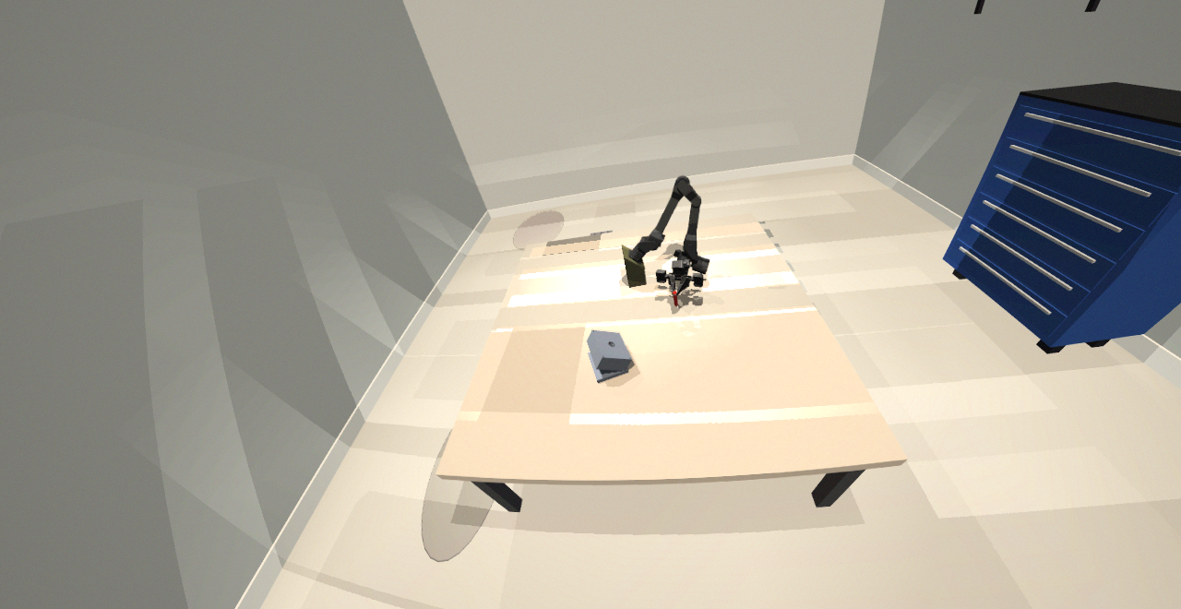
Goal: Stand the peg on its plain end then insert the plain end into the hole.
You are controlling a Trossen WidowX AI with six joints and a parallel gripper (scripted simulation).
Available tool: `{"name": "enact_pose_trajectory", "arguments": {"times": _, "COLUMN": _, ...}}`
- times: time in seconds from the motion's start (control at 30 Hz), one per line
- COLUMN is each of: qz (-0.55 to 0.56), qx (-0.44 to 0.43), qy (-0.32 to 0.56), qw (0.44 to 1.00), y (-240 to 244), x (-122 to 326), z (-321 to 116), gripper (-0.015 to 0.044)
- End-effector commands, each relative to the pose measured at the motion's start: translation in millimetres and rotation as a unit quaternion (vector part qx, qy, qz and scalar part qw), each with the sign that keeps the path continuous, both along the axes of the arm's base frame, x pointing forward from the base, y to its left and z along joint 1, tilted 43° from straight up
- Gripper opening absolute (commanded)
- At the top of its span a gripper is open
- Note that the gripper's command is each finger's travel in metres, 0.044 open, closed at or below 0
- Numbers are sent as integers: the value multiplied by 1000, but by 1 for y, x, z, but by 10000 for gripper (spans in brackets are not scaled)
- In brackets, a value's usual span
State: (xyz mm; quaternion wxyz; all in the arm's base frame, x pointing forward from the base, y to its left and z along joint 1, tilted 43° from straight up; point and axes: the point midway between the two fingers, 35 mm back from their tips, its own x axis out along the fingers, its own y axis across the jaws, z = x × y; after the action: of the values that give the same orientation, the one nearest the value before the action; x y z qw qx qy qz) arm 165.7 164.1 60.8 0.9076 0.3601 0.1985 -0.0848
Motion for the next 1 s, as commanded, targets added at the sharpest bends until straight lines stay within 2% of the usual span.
{"name": "enact_pose_trajectory", "arguments": {"times": 0.0, "qz": 0, "qx": 0, "qy": 0, "qw": 1000, "y": 1, "x": -1, "z": 0, "gripper": 50}}
{"name": "enact_pose_trajectory", "arguments": {"times": 0.97, "qz": -7, "qx": 3, "qy": -12, "qw": 1000, "y": 2, "x": -8, "z": -1, "gripper": 50}}
